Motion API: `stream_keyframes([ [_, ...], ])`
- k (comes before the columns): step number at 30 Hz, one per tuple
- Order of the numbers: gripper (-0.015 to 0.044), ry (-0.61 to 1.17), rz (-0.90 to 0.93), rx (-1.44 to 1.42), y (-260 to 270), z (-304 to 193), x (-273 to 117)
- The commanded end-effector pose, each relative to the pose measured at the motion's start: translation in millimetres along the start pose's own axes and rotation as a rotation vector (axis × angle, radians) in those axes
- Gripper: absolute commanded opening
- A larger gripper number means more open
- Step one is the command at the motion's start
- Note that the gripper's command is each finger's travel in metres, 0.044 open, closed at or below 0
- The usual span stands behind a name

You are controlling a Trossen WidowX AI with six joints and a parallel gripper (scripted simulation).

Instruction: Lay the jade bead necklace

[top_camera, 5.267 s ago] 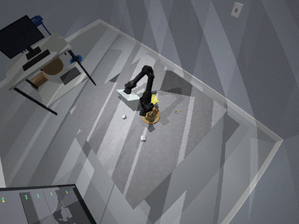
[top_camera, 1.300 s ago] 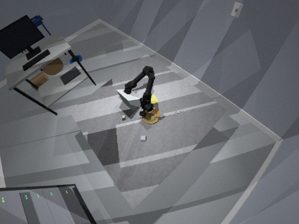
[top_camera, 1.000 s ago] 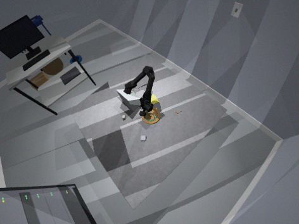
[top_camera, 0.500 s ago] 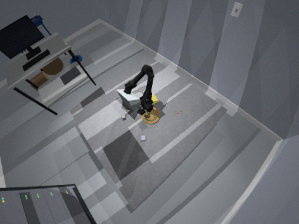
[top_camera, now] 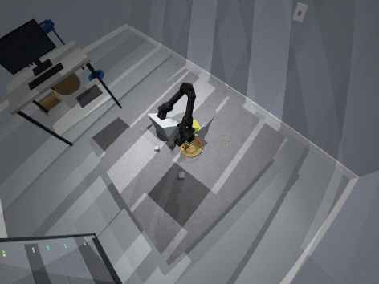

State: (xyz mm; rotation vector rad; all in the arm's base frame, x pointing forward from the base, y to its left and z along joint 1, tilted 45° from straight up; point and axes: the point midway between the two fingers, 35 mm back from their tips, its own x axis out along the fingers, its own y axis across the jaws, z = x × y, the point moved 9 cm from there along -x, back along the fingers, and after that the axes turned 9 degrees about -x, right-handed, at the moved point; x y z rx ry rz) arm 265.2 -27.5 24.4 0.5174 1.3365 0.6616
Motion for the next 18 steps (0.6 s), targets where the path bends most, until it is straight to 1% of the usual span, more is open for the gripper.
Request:
stream_keyframes([
  [1, 0.0120, -0.002, -0.001, -0.001, 0, 0, 2],
  [18, 0.0120, 0.004, 0.001, 0.009, 0, -1, 30],
])
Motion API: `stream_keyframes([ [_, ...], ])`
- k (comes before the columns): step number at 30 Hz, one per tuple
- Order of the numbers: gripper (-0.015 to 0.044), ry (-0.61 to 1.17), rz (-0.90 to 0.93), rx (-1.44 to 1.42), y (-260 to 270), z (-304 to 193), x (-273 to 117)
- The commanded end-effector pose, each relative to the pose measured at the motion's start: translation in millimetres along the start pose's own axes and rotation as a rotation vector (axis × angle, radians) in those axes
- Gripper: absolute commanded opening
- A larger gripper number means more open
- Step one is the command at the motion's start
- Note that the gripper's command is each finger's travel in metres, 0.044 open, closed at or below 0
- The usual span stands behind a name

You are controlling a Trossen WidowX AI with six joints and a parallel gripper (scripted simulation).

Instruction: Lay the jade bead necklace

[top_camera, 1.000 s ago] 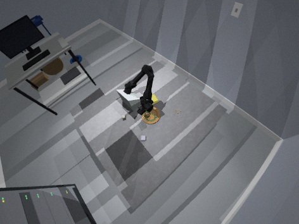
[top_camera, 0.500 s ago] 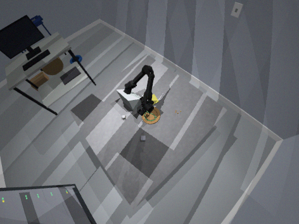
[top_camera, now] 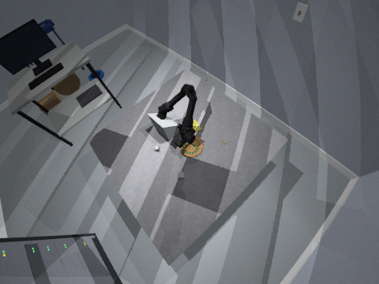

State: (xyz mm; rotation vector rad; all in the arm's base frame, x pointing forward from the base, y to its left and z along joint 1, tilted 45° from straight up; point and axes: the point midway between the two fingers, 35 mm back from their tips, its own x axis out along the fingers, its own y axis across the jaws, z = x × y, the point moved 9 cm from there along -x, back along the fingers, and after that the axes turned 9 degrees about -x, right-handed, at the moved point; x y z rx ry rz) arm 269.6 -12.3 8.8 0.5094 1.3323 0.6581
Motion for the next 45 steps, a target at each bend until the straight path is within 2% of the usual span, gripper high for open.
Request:
stream_keyframes([
  [1, 0.0120, 0.008, 0.008, 0.015, 0.6, -3.7, 9.0],
  [9, 0.0120, 0.008, 0.009, 0.015, 0.7, -3.8, 10.0],
  [14, 0.0000, 0.006, 0.001, 0.005, 0.3, -1.9, 8.4],
  [45, 0.0000, 0.008, 0.008, 0.015, 0.6, -3.6, 3.1],
])
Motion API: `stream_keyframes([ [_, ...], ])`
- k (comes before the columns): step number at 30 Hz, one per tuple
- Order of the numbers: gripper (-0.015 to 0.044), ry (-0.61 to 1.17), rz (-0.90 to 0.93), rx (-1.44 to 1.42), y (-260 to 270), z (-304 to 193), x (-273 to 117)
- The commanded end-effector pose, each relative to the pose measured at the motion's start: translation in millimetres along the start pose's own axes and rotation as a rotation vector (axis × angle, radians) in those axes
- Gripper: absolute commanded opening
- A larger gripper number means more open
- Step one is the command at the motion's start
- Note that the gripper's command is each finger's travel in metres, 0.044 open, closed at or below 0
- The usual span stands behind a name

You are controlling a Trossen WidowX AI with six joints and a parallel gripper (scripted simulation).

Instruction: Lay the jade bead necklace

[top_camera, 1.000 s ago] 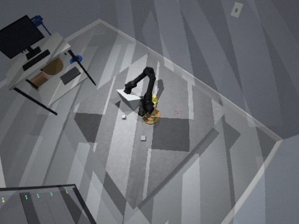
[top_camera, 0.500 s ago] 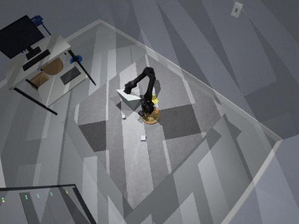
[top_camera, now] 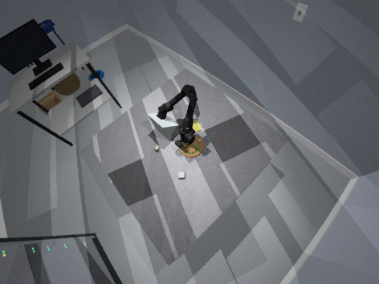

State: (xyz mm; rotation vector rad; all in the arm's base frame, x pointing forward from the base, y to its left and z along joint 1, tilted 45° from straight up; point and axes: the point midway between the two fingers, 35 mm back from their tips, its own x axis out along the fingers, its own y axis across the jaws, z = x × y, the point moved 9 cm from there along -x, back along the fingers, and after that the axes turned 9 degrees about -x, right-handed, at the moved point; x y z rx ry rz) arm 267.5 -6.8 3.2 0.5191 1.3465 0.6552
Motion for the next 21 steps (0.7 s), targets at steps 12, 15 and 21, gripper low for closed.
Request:
stream_keyframes([
  [12, 0.0000, -0.002, 0.006, 0.003, 15, -9, -5],
  [15, 0.0000, -0.002, 0.006, 0.003, 16, -9, -5],
  [21, 0.0000, -0.002, 0.006, 0.003, 16, -9, -5],
])
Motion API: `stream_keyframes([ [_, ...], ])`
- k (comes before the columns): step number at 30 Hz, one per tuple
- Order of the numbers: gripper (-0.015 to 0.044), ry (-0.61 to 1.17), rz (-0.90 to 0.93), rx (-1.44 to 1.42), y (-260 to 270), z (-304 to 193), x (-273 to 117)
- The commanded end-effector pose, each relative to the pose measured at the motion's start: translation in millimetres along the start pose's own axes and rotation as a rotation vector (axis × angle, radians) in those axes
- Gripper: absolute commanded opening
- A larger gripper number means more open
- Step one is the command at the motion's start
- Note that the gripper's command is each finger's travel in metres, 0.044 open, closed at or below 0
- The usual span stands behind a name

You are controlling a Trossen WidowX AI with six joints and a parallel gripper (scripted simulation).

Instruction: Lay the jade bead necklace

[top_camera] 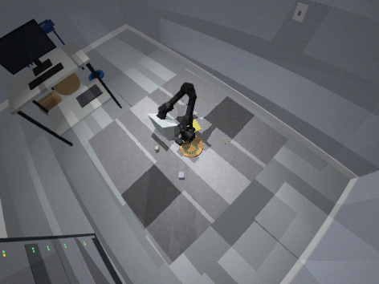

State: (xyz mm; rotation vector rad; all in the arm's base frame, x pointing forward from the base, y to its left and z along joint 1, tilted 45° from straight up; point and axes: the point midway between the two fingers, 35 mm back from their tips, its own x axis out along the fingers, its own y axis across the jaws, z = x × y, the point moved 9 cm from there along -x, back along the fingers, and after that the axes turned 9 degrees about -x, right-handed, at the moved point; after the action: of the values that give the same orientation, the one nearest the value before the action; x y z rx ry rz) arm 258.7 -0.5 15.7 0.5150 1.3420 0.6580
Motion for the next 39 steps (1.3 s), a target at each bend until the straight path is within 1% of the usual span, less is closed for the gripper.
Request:
stream_keyframes([
  [1, 0.0000, 0.001, 0.007, 0.008, 1.4, -2.3, 0.3],
  [12, 0.0000, 0.001, 0.007, 0.009, 1.5, -2.3, 7.8],
  [29, 0.0440, 0.000, 0.001, 0.008, 0.9, -1.3, 3.7],
  [39, 0.0440, 0.001, 0.007, 0.008, 0.3, -1.2, 0.3],
])
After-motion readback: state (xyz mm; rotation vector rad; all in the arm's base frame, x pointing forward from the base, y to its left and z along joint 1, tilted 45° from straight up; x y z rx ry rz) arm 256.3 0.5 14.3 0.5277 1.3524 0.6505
